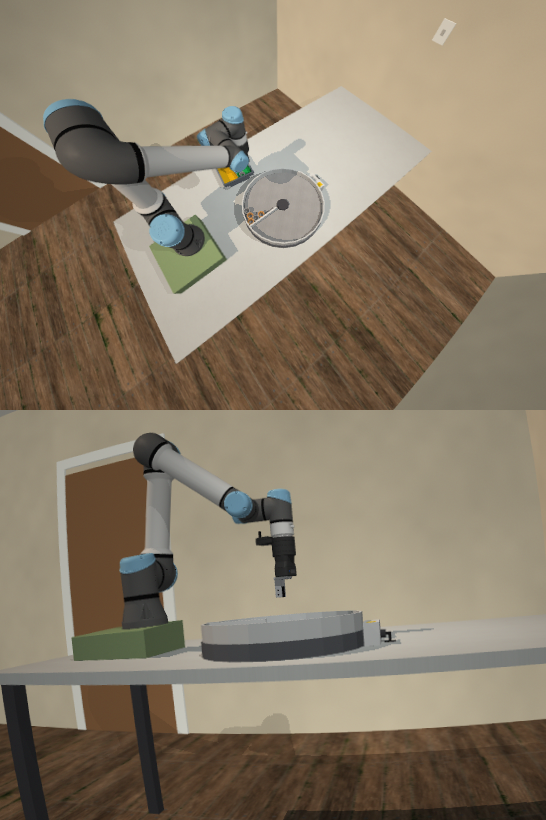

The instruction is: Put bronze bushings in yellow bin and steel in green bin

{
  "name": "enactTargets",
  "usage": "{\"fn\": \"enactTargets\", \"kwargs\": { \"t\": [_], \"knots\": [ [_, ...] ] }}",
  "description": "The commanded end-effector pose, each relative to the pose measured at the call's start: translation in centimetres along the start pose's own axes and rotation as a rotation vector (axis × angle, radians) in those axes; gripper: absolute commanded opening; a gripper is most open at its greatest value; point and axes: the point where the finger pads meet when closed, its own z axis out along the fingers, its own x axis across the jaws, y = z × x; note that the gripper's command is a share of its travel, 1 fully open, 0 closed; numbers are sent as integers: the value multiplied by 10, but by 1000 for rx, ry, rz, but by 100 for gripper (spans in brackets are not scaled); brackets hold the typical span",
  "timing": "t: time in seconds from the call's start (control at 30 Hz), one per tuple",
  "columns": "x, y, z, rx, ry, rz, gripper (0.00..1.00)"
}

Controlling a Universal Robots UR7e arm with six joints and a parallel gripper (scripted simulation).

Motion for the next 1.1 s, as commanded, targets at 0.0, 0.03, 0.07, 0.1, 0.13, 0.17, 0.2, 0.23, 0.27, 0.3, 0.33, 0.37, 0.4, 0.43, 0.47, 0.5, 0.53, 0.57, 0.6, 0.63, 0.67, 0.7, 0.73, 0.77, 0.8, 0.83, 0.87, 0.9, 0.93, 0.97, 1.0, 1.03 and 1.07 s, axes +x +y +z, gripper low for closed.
{"fn": "enactTargets", "kwargs": {
  "t": [0.0,0.03,0.07,0.1,0.13,0.17,0.2,0.23,0.27,0.3,0.33,0.37,0.4,0.43,0.47,0.5,0.53,0.57,0.6,0.63,0.67,0.7,0.73,0.77,0.8,0.83,0.87,0.9,0.93,0.97,1.0,1.03,1.07],
  "knots": [
    [-26,1,0,-2,3,-1,40],
    [-38,2,0,-2,3,-1,40],
    [-50,2,1,-2,3,-1,40],
    [-58,2,1,-2,3,-1,40],
    [-62,2,1,-2,3,-1,40],
    [-73,3,2,-2,3,-1,40],
    [-74,3,2,-2,3,-1,40],
    [-74,3,2,-2,3,-1,40],
    [-74,3,2,-2,3,-1,40],
    [-74,3,2,-2,3,-1,40],
    [-74,3,2,-2,3,-1,40],
    [-74,3,2,-2,3,-1,40],
    [-86,3,2,-2,3,-1,40],
    [-97,4,3,-2,3,-1,40],
    [-109,4,3,-2,3,-1,40],
    [-120,4,4,-2,3,-1,40],
    [-121,4,4,-2,3,-1,40],
    [-133,5,4,-2,3,-1,40],
    [-133,5,4,-2,3,-1,40],
    [-133,5,4,-2,3,-1,40],
    [-133,5,4,-2,3,-1,40],
    [-145,5,5,-2,3,-1,40],
    [-157,5,5,-2,3,-1,40],
    [-169,6,6,-2,3,-1,40],
    [-177,6,6,-2,3,-1,40],
    [-181,6,6,-2,3,-1,40],
    [-181,6,6,-2,3,-1,40],
    [-181,6,6,-2,3,-1,40],
    [-193,6,7,-2,3,-1,40],
    [-193,6,7,-2,3,-1,40],
    [-193,6,7,-2,3,-1,40],
    [-193,6,7,-2,3,-1,40],
    [-204,7,7,-2,3,-1,40]
  ]
}}
